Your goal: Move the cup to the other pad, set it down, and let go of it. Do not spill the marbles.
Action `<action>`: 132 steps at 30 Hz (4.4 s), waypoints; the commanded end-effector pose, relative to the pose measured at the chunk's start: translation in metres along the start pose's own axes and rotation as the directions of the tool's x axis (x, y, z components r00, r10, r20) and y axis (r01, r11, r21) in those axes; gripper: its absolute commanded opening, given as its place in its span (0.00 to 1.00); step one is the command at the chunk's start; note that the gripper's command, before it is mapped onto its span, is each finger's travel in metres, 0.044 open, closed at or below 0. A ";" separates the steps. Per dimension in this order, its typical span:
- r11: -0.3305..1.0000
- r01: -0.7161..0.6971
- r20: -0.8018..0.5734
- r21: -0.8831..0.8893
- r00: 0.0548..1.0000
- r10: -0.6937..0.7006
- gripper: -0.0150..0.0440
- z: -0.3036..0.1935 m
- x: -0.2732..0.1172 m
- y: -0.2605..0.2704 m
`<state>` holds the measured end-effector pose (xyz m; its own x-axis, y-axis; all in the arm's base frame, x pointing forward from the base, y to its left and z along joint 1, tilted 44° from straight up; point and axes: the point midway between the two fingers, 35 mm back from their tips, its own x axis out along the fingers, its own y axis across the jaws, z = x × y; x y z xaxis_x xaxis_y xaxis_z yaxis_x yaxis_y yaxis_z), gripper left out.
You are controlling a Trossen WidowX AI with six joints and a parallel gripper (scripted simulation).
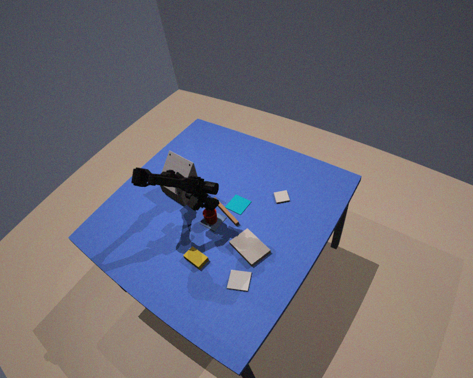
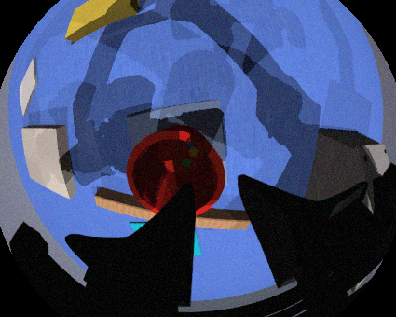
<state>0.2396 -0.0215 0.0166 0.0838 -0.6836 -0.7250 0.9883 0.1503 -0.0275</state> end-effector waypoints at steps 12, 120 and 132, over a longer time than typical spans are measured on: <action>1.000 0.006 0.008 -0.006 1.000 -0.006 0.50 0.001 0.026 -0.001; 1.000 0.005 0.007 -0.006 1.000 -0.005 0.25 -0.053 -0.003 0.019; 1.000 0.004 0.006 -0.005 1.000 -0.004 0.25 -0.074 -0.004 0.027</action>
<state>0.2561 0.0333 -0.0279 0.0843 -0.6908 -0.7181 0.9877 0.1533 -0.0316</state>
